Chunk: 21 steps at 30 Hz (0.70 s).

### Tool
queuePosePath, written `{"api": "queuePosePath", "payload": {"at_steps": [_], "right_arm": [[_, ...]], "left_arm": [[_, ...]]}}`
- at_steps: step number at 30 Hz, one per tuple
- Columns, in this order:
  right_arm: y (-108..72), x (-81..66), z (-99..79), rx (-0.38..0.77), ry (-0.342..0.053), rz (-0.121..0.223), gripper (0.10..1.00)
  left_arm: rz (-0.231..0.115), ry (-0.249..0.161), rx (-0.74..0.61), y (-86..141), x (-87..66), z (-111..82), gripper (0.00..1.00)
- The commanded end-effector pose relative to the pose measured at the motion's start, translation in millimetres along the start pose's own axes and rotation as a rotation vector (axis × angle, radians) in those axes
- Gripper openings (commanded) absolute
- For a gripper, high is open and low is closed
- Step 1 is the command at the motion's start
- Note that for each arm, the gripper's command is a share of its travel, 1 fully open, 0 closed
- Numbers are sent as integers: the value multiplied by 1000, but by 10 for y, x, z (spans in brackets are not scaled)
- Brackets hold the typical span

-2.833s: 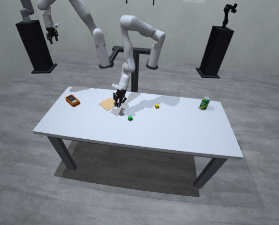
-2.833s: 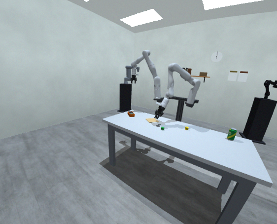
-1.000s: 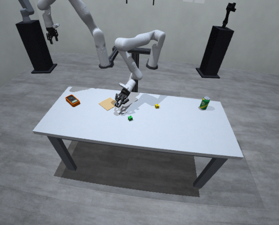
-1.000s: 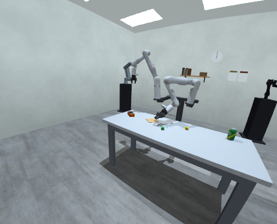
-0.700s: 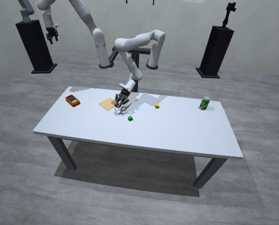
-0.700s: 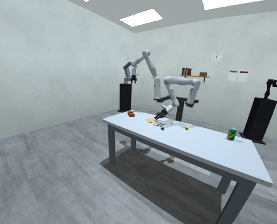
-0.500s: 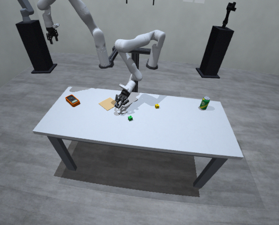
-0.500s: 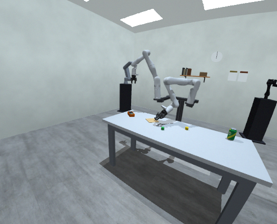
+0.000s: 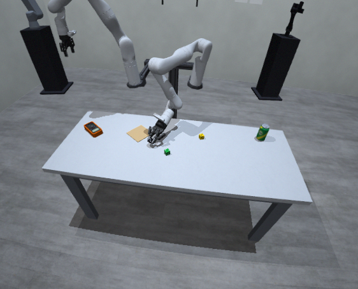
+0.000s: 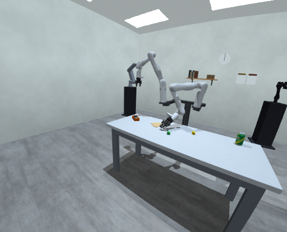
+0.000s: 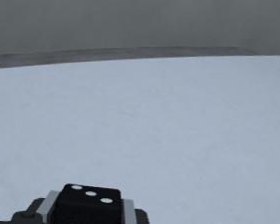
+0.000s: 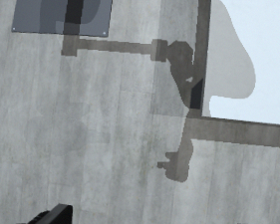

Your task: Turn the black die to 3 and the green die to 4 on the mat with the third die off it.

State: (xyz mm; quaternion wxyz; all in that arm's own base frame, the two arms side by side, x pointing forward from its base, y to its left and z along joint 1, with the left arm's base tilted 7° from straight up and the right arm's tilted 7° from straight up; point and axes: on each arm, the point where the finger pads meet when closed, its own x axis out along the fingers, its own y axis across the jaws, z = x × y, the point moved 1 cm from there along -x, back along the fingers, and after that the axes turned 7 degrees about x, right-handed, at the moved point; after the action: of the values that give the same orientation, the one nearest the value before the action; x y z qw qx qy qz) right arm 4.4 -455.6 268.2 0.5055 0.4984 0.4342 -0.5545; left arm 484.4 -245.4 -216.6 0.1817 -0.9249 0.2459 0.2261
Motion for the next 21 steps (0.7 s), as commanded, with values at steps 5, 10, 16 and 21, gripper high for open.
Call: {"api": "queuePosePath", "payload": {"at_steps": [5,10,16,21], "right_arm": [[0,-7,4,0,-2,1,1000],[0,-7,4,0,-2,1,1000],[0,-7,4,0,-2,1,1000],[0,-7,4,0,-2,1,1000]], "left_arm": [[0,2,0,13,65,104,336],[0,2,0,16,76,124,336],[0,2,0,16,76,124,336],[0,2,0,16,76,124,336]]}}
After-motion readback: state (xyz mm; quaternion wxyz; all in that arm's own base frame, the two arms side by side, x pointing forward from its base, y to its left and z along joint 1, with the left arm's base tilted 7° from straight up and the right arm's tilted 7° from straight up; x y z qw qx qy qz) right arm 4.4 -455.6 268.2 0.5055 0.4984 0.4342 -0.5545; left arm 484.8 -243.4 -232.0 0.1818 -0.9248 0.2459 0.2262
